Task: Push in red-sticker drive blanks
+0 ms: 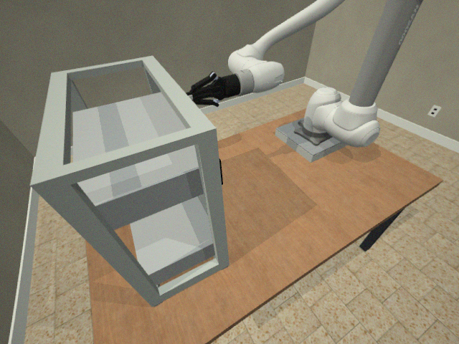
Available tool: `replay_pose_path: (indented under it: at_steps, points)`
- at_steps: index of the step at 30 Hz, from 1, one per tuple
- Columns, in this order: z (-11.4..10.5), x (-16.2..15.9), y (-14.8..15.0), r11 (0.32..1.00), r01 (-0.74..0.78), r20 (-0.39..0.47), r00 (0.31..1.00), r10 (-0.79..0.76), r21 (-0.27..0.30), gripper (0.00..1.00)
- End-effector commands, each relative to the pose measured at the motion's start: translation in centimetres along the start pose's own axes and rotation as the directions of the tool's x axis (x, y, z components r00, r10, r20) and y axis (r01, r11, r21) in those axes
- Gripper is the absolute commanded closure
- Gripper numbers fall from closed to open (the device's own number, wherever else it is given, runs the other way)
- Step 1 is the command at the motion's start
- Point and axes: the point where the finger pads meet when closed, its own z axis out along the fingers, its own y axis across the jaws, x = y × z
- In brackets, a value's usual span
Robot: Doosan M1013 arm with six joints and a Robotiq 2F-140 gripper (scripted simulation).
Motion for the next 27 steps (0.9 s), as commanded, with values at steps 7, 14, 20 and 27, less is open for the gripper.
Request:
replay_pose_path:
  at_steps: [7,14,20,27]
  points:
    - [0.4,0.3,0.1,1.000,0.003,-0.004,1.000,-0.003,-0.003,1.00]
    - [0.2,0.3,0.1,1.000,0.003,-0.004,1.000,-0.003,-0.003,1.00]
    - [-1.8,0.3,0.1,1.000,0.003,-0.004,1.000,-0.003,-0.003,1.00]
    - [-4.8,0.3,0.0,1.000,0.003,-0.004,1.000,-0.003,-0.003,1.00]
